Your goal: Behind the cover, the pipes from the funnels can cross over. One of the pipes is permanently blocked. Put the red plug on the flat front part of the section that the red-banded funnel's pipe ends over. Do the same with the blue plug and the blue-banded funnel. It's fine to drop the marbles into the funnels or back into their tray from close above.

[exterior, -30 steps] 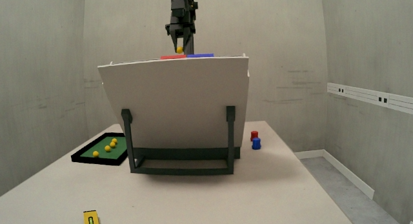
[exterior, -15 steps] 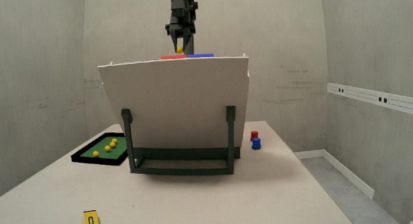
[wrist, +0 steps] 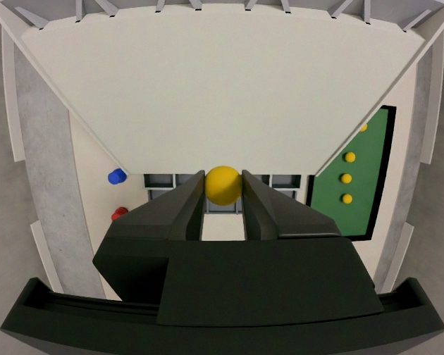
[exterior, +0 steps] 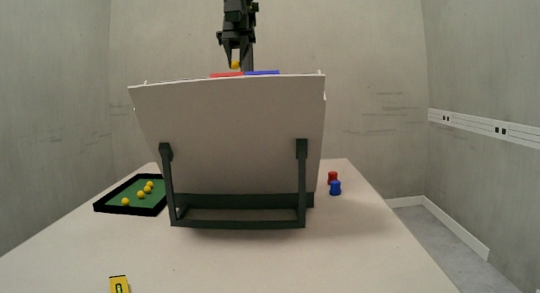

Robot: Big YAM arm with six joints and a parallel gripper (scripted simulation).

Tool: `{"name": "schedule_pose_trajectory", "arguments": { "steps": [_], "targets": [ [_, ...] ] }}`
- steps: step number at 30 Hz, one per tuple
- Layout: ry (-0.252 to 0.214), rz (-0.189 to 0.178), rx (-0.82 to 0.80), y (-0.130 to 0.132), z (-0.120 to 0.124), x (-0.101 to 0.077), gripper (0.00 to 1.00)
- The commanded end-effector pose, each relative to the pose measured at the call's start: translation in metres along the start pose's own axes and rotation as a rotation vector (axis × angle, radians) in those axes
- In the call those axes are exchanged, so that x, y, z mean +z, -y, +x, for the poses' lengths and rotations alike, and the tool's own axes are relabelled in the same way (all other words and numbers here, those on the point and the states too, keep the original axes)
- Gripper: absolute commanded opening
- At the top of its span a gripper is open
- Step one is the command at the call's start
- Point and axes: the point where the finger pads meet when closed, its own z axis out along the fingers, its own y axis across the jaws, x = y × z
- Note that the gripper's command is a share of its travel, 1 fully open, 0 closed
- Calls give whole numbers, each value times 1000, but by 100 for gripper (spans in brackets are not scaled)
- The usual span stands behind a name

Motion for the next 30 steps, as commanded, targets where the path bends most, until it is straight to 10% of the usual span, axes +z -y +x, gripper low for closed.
{"name": "schedule_pose_trajectory", "arguments": {
  "steps": [1,25,30],
  "targets": [
    [49,1,4,-1,-28,-23,0],
    [83,2,9,-1,-40,-30,0],
    [80,2,8,0,-79,-11,0]
  ]
}}
